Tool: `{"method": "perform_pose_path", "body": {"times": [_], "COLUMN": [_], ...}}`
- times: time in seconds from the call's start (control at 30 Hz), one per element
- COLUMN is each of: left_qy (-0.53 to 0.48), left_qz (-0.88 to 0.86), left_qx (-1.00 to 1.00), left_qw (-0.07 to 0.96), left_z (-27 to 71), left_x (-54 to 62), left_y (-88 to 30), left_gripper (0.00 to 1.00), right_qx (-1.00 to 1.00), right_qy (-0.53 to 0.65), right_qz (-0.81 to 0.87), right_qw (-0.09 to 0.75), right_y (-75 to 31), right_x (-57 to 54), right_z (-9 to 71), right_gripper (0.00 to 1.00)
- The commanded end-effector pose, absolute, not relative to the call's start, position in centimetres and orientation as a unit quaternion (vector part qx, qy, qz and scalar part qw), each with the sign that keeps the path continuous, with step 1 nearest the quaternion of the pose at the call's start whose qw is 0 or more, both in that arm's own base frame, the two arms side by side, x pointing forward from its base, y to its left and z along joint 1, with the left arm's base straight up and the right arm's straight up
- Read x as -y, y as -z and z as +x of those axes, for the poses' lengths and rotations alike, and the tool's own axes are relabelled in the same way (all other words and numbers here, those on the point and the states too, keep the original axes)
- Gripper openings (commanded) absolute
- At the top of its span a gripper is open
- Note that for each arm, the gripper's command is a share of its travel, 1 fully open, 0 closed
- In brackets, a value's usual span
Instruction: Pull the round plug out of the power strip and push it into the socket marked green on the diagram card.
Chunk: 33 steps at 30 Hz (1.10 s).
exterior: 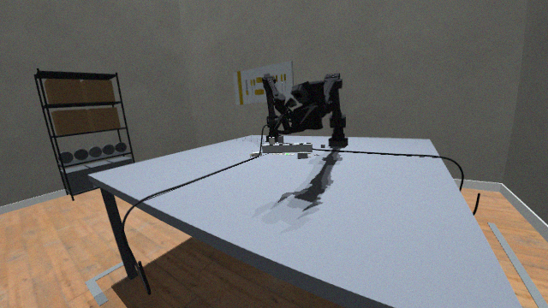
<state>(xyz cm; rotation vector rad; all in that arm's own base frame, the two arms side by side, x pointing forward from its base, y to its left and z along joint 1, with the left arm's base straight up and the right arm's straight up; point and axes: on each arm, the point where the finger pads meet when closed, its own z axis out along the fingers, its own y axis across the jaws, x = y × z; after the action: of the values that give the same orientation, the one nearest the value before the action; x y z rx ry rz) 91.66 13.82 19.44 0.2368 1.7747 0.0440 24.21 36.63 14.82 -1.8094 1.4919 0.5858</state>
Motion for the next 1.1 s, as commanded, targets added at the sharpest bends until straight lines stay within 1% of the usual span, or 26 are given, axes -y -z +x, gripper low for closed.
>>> {"method": "perform_pose_path", "body": {"times": [0.0,0.57,0.73,0.83,1.03,1.07], "left_qy": [-0.022,-0.022,0.005,0.024,0.041,0.041], "left_qz": [0.104,0.104,0.104,0.11,0.118,0.118], "left_qx": [-0.765,-0.765,-0.78,-0.794,-0.809,-0.809], "left_qw": [0.635,0.635,0.617,0.597,0.574,0.574], "left_z": [91.8,91.8,90.1,88.1,85.4,85.4], "left_x": [-13.8,-13.8,-9.2,-4.5,0.2,0.2], "left_y": [-21.2,-21.2,-21.5,-21.3,-20.7,-20.7], "left_gripper": [1.0,1.0,1.0,1.0,1.0,1.0], "right_qx": [-0.573,-0.573,-0.582,-0.584,-0.607,-0.607], "right_qy": [-0.227,-0.227,-0.235,-0.211,-0.119,-0.119], "right_qz": [-0.699,-0.699,-0.696,-0.702,-0.686,-0.686], "right_qw": [0.364,0.364,0.349,0.348,0.384,0.384], "right_y": [-15.7,-15.7,-16.8,-17.7,-20.4,-20.4], "right_x": [-37.0,-37.0,-38.0,-38.0,-34.3,-34.3], "right_z": [24.5,24.5,22.4,21.8,27.2,27.2], "right_gripper": [1.0,1.0,1.0,1.0,1.0,1.0]}}
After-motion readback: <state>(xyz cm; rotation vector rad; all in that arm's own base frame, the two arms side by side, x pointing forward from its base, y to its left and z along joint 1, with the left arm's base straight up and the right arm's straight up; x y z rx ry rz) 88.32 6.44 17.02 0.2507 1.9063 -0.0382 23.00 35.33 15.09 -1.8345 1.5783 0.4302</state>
